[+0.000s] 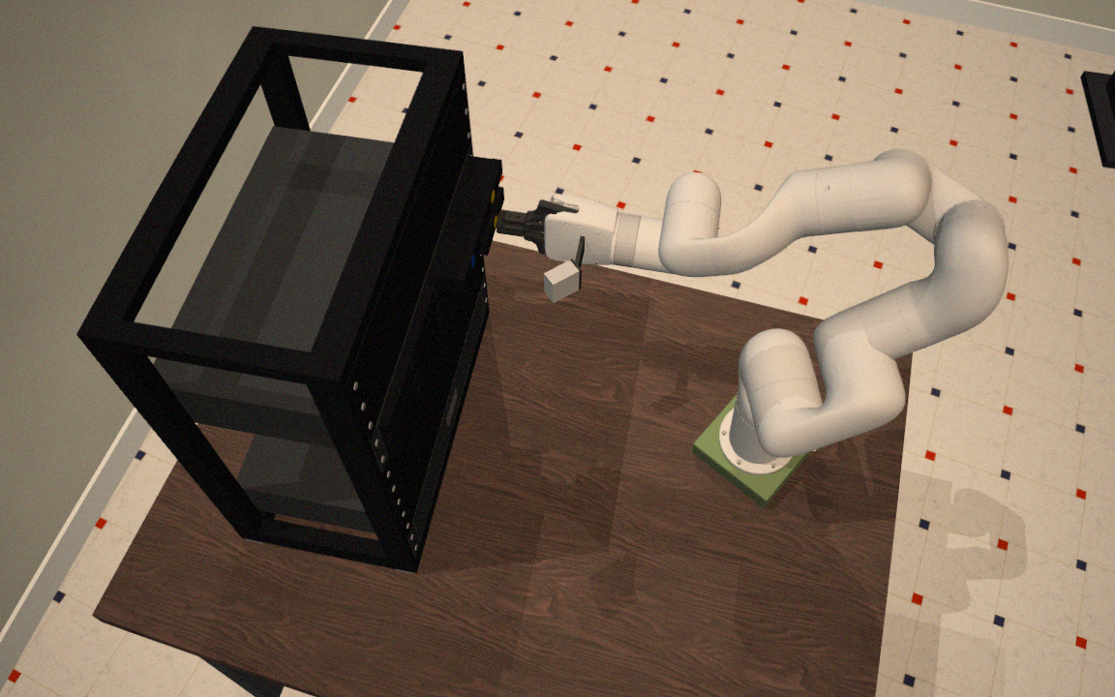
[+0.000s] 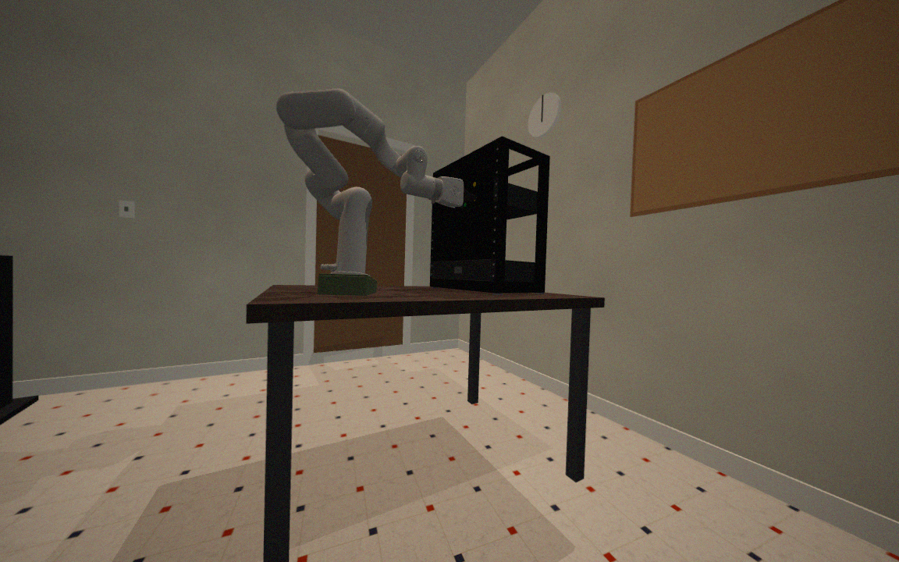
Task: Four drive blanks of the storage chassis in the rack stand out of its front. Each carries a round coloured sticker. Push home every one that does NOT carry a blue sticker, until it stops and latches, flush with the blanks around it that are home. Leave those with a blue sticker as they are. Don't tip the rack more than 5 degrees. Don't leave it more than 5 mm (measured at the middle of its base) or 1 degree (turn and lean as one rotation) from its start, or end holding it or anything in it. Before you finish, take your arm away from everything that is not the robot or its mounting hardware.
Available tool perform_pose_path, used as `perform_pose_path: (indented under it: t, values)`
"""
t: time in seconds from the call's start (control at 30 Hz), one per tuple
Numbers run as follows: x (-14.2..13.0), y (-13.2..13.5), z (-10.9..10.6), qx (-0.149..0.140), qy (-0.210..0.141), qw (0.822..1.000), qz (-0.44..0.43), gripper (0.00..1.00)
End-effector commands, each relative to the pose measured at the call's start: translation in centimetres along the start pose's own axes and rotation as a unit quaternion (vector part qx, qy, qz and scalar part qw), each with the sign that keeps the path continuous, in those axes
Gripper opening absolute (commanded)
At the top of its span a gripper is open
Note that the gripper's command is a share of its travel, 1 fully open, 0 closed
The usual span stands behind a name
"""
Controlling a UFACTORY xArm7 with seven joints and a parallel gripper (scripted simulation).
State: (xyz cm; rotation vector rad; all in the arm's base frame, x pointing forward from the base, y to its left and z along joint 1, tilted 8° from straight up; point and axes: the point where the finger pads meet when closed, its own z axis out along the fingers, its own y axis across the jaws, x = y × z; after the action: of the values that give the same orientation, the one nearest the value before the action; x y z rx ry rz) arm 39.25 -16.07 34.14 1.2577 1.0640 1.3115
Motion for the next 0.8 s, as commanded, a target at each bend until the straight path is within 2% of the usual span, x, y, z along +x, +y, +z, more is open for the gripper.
perform_pose_path:
  t: [0.0,0.43,0.77]
  values:
    - [0.0,0.1,0.6,-0.001,0.000,1.000,-0.001,0.00]
    - [0.0,0.1,0.8,-0.001,0.000,1.000,-0.001,0.00]
    - [0.0,0.1,1.7,-0.001,0.000,1.000,-0.001,0.00]
